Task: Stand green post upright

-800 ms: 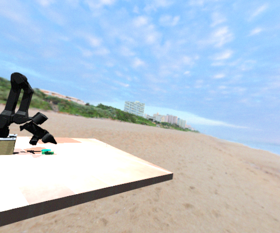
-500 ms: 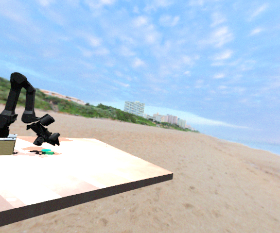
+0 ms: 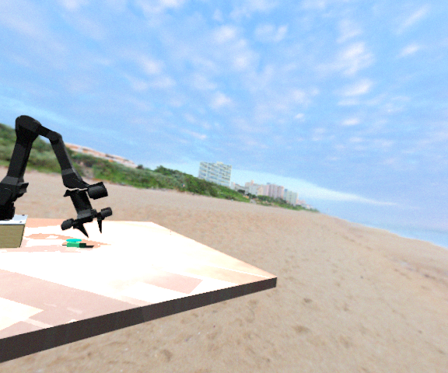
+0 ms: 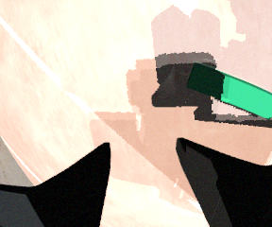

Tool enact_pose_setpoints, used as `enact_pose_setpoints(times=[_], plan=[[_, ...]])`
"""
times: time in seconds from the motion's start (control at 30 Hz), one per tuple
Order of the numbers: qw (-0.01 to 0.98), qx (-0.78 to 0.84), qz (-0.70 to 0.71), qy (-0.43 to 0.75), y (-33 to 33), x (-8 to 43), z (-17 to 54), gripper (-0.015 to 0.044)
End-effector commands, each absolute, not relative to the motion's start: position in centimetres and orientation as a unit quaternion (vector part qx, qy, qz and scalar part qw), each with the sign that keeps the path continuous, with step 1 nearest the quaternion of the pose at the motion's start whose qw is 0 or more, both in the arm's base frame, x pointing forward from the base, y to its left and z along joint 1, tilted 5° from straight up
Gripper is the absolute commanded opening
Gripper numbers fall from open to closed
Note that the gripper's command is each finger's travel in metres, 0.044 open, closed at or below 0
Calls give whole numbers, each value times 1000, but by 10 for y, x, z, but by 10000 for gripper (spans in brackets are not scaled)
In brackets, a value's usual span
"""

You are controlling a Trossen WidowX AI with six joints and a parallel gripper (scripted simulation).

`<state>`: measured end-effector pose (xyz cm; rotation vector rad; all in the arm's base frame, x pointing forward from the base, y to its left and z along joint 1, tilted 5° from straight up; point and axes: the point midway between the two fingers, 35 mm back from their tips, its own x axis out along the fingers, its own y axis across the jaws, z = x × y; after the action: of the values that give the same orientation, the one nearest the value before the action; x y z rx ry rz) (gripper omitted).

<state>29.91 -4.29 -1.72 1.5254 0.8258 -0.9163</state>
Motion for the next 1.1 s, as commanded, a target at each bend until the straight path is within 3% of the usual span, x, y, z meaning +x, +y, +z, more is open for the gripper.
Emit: enact_pose_setpoints(times=[0.0, 0.27, 0.77, 1.07], plan=[[699, 330, -299, 560, -60, 291, 29, 233], [702, 122, -178, 679, -67, 271, 73, 233], [702, 119, -175, 680, -68, 271, 74, 233], [701, 118, -176, 681, -77, 272, -42, 233]])
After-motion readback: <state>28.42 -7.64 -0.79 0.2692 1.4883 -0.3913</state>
